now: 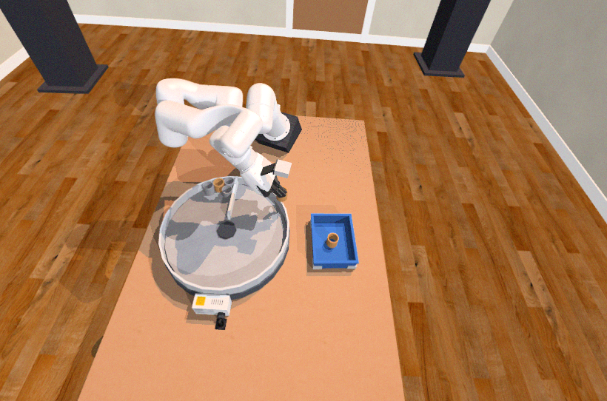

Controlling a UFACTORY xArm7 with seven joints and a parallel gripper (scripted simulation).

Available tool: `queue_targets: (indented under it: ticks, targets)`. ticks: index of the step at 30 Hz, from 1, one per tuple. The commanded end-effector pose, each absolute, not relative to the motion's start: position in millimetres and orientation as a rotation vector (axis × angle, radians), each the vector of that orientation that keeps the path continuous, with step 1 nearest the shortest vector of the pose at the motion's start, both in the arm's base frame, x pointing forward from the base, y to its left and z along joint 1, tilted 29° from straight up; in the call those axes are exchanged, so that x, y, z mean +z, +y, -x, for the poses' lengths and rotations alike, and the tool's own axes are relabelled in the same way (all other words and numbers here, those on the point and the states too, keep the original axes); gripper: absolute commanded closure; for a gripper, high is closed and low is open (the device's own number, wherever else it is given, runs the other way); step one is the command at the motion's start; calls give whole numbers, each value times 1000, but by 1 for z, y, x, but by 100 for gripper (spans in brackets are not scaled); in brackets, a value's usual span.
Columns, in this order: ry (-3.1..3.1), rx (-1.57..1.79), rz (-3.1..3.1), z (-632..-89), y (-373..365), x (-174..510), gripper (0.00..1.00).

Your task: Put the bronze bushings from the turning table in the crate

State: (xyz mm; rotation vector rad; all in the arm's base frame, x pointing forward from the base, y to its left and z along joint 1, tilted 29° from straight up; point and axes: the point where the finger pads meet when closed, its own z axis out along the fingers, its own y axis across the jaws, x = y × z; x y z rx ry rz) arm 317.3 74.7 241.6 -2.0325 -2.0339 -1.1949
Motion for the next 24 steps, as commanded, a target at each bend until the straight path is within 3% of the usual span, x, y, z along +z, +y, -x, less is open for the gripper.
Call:
queue_targets:
  ticks: [1, 24]
  targets:
    - [-2026, -1195, 2060, -332, 107, 241, 100]
    - [-2026, -1195, 2060, -368, 244, 235, 100]
